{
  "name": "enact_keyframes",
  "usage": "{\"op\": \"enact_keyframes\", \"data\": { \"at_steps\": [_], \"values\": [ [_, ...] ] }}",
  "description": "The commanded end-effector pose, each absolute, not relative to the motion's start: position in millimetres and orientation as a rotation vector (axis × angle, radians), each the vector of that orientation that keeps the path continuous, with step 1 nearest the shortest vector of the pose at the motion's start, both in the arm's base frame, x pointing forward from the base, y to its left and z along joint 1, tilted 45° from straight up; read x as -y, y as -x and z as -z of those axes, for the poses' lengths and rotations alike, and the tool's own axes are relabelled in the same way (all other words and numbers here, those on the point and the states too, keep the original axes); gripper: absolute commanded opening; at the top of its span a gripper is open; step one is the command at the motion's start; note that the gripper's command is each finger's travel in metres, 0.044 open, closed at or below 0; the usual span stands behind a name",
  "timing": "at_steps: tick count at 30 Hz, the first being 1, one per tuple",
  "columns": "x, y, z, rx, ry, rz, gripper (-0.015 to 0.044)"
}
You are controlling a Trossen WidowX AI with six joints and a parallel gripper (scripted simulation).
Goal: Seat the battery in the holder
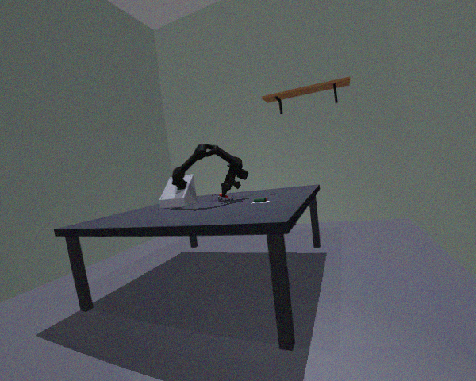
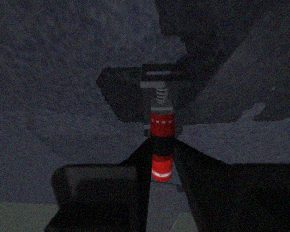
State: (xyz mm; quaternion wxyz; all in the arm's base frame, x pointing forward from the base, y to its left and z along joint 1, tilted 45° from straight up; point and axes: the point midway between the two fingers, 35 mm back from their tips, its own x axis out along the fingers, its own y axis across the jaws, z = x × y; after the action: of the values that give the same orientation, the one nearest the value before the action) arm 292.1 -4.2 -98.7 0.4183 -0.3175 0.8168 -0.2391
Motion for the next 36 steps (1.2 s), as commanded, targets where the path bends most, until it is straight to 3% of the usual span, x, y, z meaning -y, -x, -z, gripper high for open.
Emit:
{"op": "enact_keyframes", "data": {
  "at_steps": [1,36],
  "values": [
    [5.2,-291.0,100.9,-2.071,0.786,0.615,0.0065],
    [2.7,-308.3,106.3,-2.072,0.786,0.617,0.0065]
  ]
}}
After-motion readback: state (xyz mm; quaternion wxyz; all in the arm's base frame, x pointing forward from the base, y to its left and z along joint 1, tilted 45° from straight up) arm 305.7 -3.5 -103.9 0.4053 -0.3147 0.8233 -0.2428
